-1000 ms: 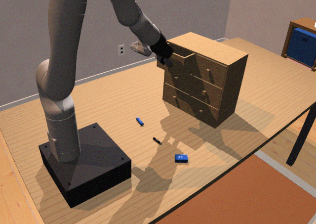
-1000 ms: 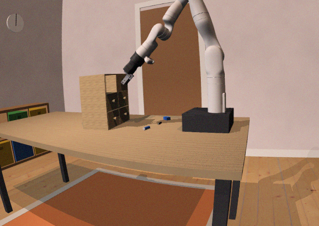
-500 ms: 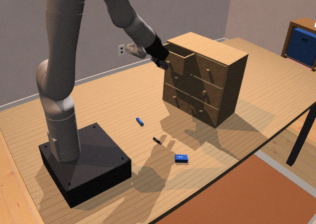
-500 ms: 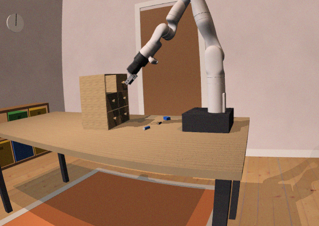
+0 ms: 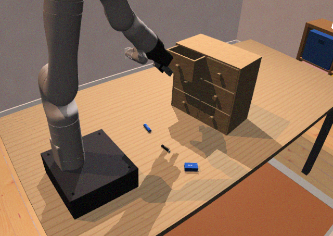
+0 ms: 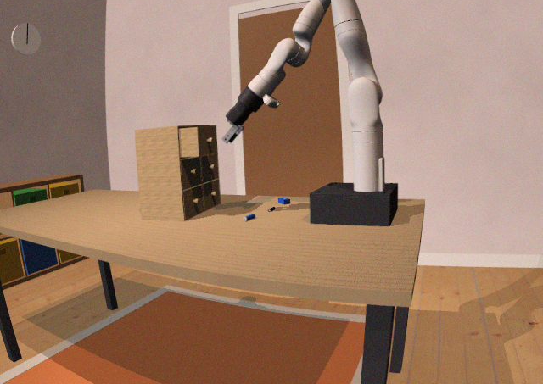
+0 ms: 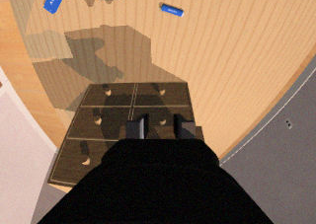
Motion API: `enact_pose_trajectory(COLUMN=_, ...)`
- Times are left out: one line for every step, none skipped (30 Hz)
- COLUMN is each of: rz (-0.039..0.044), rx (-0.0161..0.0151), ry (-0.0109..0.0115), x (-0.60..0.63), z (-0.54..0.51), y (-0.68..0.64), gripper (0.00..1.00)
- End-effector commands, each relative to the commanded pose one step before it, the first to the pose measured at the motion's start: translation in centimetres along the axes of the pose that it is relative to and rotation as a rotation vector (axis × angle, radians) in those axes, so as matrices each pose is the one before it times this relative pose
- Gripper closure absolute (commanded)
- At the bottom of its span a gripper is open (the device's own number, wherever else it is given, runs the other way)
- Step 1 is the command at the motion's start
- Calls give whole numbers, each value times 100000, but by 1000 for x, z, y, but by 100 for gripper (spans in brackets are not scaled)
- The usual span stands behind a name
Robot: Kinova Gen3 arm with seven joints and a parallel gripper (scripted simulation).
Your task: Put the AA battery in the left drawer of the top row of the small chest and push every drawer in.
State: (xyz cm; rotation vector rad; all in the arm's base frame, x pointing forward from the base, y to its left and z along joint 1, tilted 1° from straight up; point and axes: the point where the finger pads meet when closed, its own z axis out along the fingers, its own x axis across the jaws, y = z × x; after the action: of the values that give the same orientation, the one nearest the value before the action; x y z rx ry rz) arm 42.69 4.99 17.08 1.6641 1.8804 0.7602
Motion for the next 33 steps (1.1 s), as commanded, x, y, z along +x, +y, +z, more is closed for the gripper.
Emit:
enact_pose_trajectory(rz=-357, rx=-350, ry=407, x=137, z=-1407, y=-424, gripper=33)
enact_pose_trajectory(rz=-5, rx=8, ry=-14, x=-2, z=-524, y=-233, gripper=33)
enact_pose_trajectory(rz=-5, rx=9, ry=-16, x=-2, z=-548, y=-245, gripper=33)
enact_pose_trajectory(rz=-5, rx=9, ry=-15, x=-2, z=-547, y=-242, gripper=33)
enact_pose_trajectory(rz=-5, rx=9, ry=-15, x=-3, z=-523, y=-232, gripper=33)
enact_pose_trajectory(rz=59, rx=10, ry=-81, x=-39, z=-477, y=-213, gripper=33)
enact_pose_trajectory(rz=0, rx=0, ry=0, x=0, z=0, y=0, gripper=33)
enact_pose_trajectory(rz=0, rx=0, ry=0, x=0, z=0, y=0, gripper=33)
enact_pose_trajectory(rz=-61, rx=3, ry=60, x=34, z=-314, y=-139, gripper=33)
enact_pose_trajectory(rz=2, rx=1, ry=-1, x=0, z=-137, y=-59, gripper=33)
enact_pose_trajectory(rz=-5, rx=4, ry=-8, x=-1, z=-105, y=-47, gripper=33)
enact_pose_trajectory(rz=-7, rx=4, ry=-9, x=-1, z=-72, y=-34, gripper=33)
enact_pose_trajectory(rz=3, rx=-73, ry=1, x=5, z=-35, y=29, gripper=33)
enact_pose_trajectory(rz=16, rx=-162, ry=13, x=12, z=-4, y=97, gripper=33)
enact_pose_trajectory(rz=10, rx=-93, ry=9, x=7, z=5, y=58, gripper=33)
enact_pose_trajectory(rz=2, rx=-14, ry=1, x=1, z=1, y=9, gripper=33)
enact_pose_trajectory(rz=0, rx=-132, ry=-59, x=-20, z=3, y=44, gripper=33)
enact_pose_trajectory(rz=0, rx=-154, ry=-69, x=-23, z=4, y=51, gripper=33)
enact_pose_trajectory(rz=0, rx=-18, ry=-8, x=-3, z=0, y=6, gripper=33)
enact_pose_trajectory(rz=0, rx=2, ry=1, x=0, z=0, y=0, gripper=33)
enact_pose_trajectory(rz=0, rx=4, ry=1, x=0, z=0, y=-1, gripper=33)
enact_pose_trajectory(rz=7, rx=40, ry=9, x=2, z=7, y=-13, gripper=33)
enact_pose_trajectory(rz=12, rx=66, ry=15, x=3, z=12, y=-21, gripper=33)
enact_pose_trajectory(rz=0, rx=0, ry=0, x=0, z=0, y=0, gripper=33)
enact_pose_trajectory(rz=0, rx=0, ry=0, x=0, z=0, y=0, gripper=33)
enact_pose_trajectory(rz=-43, rx=75, ry=18, x=2, z=13, y=-24, gripper=33)
enact_pose_trajectory(rz=-61, rx=15, ry=4, x=0, z=0, y=-3, gripper=33)
enact_pose_trajectory(rz=-66, rx=13, ry=4, x=0, z=-1, y=-2, gripper=33)
enact_pose_trajectory(rz=-79, rx=15, ry=5, x=0, z=-1, y=-2, gripper=33)
enact_pose_trajectory(rz=-92, rx=18, ry=5, x=0, z=-1, y=-3, gripper=33)
enact_pose_trajectory(rz=-107, rx=7, ry=0, x=-2, z=-1, y=1, gripper=33)
enact_pose_trajectory(rz=-123, rx=-6, ry=-6, x=-5, z=-1, y=6, gripper=33)
enact_pose_trajectory(rz=-139, rx=-7, ry=-7, x=-6, z=-1, y=7, gripper=33)
